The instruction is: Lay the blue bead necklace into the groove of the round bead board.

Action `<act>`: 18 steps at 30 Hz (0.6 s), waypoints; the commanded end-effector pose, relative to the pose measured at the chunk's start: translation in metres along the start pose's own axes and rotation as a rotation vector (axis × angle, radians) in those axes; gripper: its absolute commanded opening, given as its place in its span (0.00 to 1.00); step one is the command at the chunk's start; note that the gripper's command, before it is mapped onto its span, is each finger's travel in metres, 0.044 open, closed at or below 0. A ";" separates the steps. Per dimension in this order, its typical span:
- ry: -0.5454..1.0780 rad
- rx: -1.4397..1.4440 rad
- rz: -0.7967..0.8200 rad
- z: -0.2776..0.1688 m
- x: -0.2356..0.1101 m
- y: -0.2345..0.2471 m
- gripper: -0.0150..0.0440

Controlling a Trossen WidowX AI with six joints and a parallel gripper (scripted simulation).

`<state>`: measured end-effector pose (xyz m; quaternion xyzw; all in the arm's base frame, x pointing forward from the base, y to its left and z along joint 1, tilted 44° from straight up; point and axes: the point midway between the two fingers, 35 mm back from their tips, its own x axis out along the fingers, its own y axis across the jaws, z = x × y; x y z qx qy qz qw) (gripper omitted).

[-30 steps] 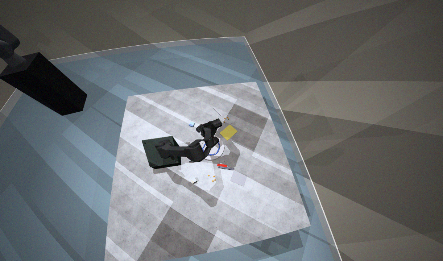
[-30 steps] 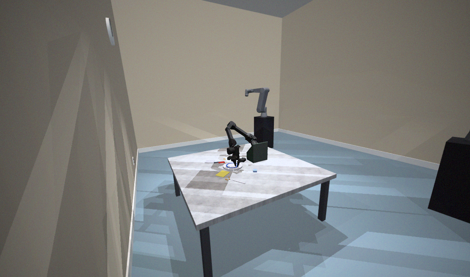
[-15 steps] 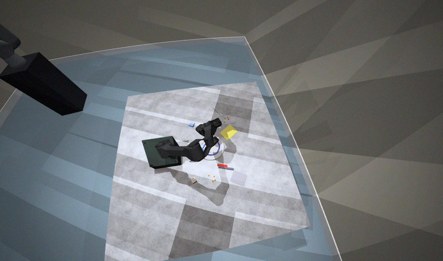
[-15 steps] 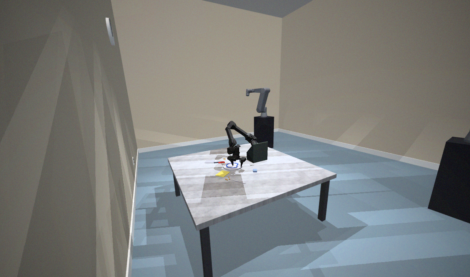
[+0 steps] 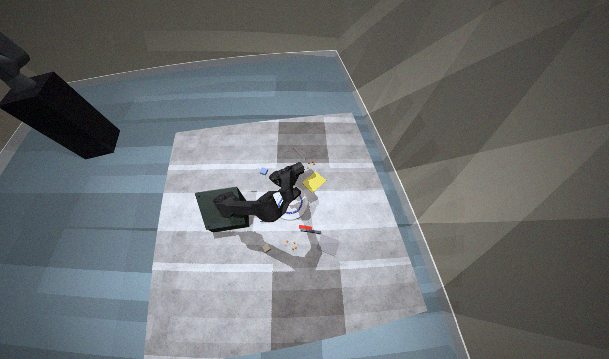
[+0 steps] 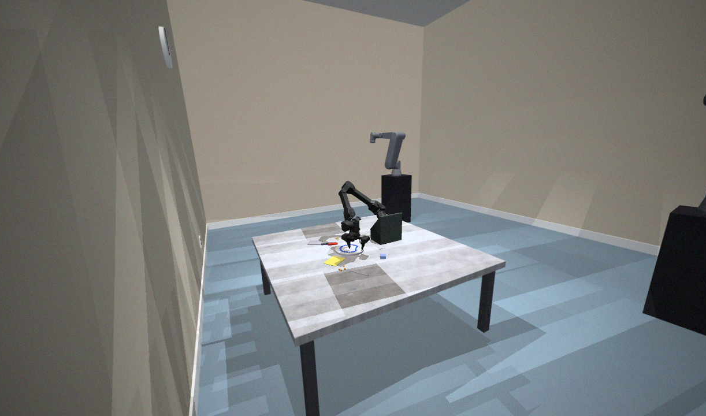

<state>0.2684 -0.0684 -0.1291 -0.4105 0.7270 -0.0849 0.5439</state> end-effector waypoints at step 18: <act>0.002 -0.236 -0.001 -0.068 -0.021 -0.022 0.46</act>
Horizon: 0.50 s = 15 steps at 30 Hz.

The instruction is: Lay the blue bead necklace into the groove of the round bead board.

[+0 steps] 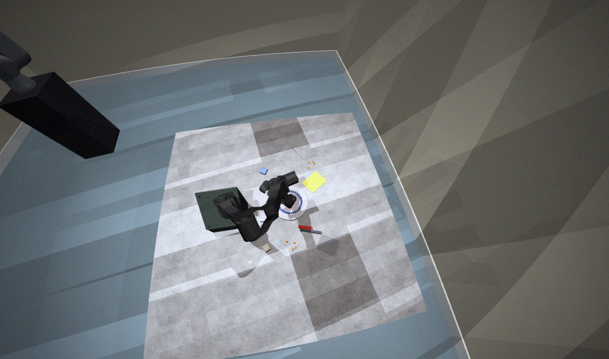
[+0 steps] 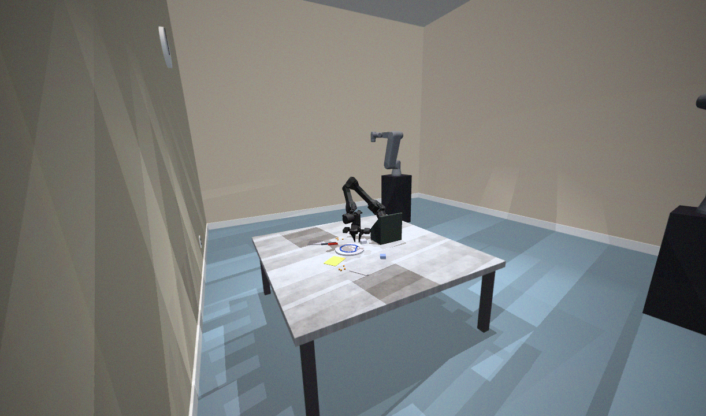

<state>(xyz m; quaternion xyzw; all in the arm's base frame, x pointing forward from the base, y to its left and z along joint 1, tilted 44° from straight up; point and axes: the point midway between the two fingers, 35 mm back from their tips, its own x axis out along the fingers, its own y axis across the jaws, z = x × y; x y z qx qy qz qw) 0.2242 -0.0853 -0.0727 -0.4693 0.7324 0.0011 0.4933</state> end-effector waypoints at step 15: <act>0.000 -0.001 -0.004 -0.001 0.019 -0.002 0.46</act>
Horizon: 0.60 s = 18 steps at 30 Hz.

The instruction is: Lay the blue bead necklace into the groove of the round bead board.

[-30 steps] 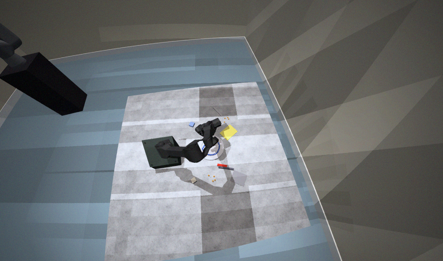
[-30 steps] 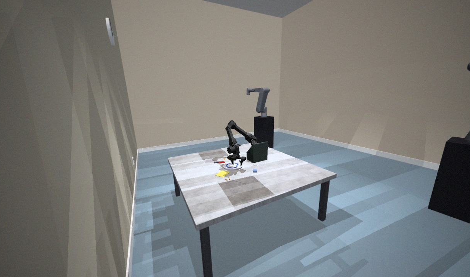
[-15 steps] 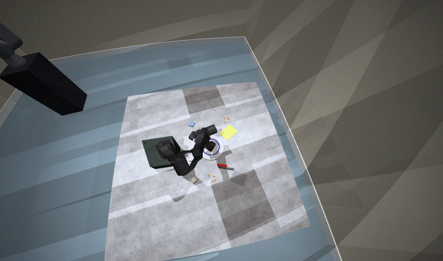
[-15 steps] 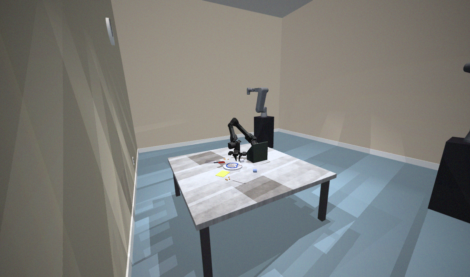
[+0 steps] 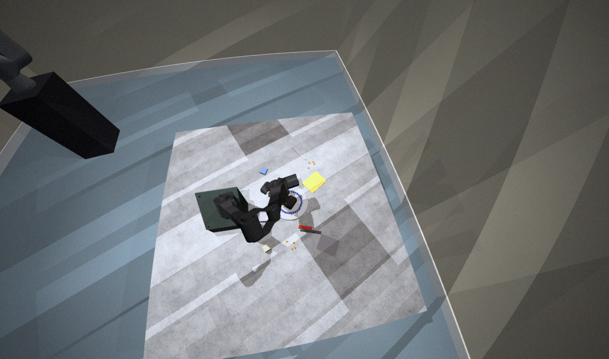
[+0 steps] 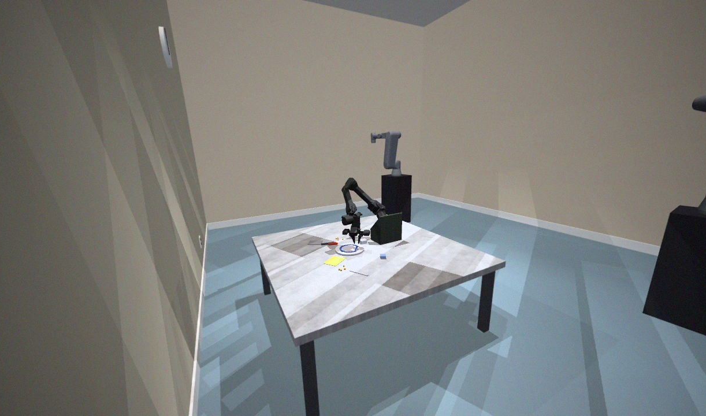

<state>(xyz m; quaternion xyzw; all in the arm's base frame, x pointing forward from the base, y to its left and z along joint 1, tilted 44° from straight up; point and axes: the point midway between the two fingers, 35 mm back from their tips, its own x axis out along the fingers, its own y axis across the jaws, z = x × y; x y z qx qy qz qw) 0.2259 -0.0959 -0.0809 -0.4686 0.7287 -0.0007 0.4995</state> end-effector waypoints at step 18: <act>0.009 -0.006 0.000 -0.003 0.021 0.001 0.32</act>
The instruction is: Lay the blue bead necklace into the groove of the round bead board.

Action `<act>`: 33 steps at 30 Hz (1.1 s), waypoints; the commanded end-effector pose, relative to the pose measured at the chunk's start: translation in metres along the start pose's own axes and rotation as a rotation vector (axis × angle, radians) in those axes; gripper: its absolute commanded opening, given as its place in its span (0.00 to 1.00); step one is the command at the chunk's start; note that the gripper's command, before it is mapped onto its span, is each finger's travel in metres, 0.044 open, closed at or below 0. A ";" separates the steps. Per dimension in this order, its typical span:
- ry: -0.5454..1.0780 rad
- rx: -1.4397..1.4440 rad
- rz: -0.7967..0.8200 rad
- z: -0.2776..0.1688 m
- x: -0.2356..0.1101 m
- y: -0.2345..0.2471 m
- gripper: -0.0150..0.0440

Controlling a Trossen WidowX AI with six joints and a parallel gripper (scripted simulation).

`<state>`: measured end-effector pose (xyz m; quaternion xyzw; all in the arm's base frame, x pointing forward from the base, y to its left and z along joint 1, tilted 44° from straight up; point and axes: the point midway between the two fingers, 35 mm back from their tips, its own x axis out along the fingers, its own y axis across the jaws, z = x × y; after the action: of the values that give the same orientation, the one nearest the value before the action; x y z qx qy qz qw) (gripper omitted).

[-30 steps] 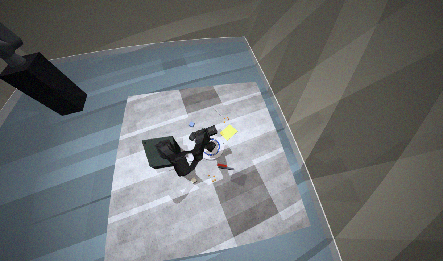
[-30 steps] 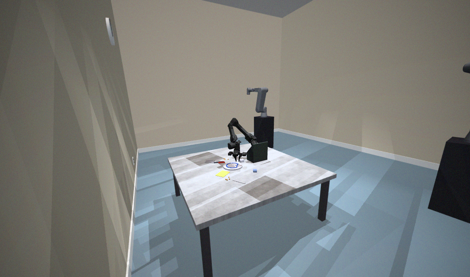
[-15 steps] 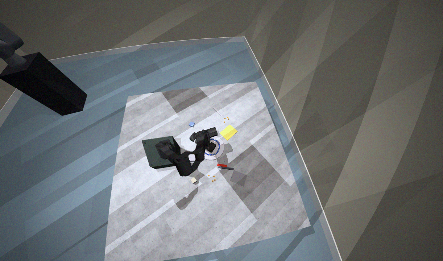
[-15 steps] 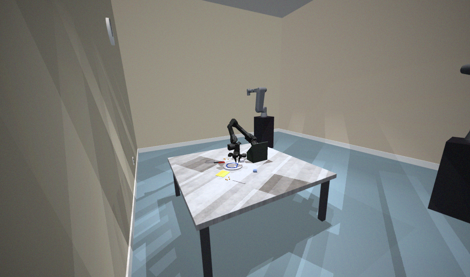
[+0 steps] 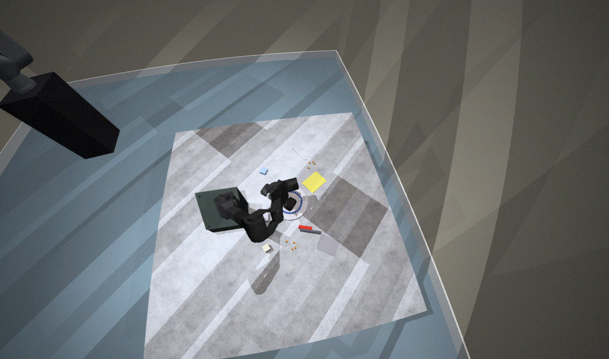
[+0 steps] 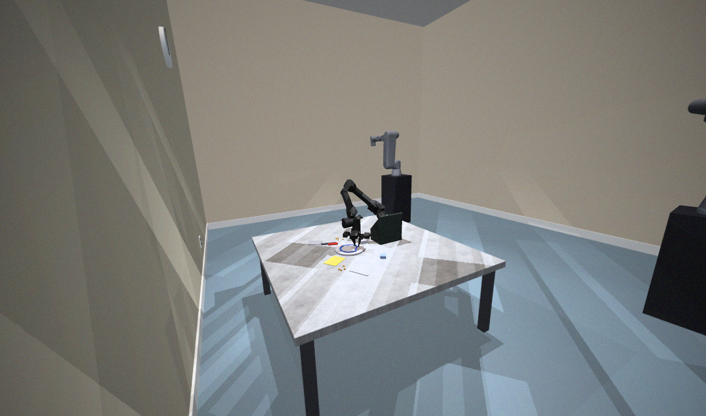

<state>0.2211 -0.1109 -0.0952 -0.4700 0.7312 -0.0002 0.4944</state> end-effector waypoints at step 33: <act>0.007 -0.007 -0.001 -0.001 -0.006 0.003 0.25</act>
<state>0.2192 -0.1068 -0.0930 -0.4713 0.7336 0.0031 0.4896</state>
